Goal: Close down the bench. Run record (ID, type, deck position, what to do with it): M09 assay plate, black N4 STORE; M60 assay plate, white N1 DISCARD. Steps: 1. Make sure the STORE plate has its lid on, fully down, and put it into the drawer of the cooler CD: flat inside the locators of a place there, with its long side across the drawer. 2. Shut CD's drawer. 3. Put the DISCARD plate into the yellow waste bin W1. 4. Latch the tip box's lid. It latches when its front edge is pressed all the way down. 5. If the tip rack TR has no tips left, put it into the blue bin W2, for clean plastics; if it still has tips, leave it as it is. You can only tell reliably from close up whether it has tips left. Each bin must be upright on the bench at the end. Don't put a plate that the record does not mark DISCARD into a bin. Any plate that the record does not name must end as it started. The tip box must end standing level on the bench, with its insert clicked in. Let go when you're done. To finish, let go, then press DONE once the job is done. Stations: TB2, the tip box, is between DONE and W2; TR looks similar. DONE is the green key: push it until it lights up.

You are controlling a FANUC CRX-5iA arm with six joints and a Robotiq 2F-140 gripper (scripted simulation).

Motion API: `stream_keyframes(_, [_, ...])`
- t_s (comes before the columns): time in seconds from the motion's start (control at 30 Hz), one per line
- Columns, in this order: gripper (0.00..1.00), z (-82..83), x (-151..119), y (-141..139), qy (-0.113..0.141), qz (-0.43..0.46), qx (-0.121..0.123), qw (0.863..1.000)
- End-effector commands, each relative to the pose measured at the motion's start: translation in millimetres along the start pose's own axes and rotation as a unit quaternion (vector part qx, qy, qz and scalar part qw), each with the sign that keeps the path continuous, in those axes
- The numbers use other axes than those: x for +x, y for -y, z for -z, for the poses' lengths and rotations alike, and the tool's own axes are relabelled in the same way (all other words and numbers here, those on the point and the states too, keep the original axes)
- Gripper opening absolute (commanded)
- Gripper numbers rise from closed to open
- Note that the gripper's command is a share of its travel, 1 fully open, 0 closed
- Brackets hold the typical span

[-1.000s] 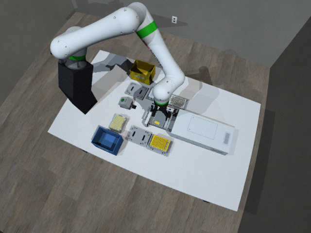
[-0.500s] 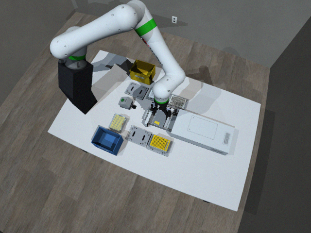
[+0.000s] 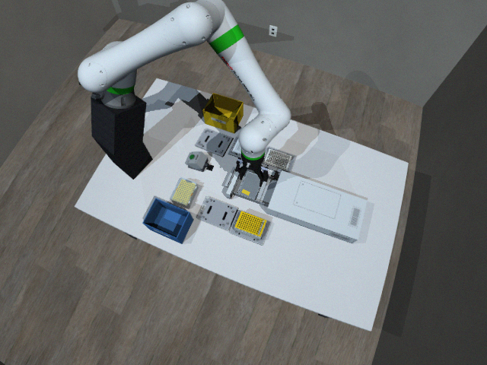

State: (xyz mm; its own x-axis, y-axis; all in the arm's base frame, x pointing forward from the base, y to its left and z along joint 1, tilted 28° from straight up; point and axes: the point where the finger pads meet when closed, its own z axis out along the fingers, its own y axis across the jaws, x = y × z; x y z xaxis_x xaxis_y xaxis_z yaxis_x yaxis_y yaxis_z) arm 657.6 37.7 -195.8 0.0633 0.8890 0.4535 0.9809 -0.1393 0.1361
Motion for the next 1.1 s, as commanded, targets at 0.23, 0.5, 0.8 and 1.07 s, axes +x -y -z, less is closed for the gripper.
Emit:
stream_keyframes(0.23, [0.65, 12.8, -0.2, -0.8, 0.0, 0.0, -0.001, 1.0])
stream_keyframes(0.5, [0.65, 22.1, -0.2, -0.8, 0.0, 0.0, -0.001, 1.0])
stream_keyframes(0.8, [0.65, 32.8, -0.2, -0.8, 0.0, 0.0, -0.001, 1.0])
stream_keyframes(1.07, [0.65, 42.1, -0.2, -0.8, 0.0, 0.0, -0.001, 1.0])
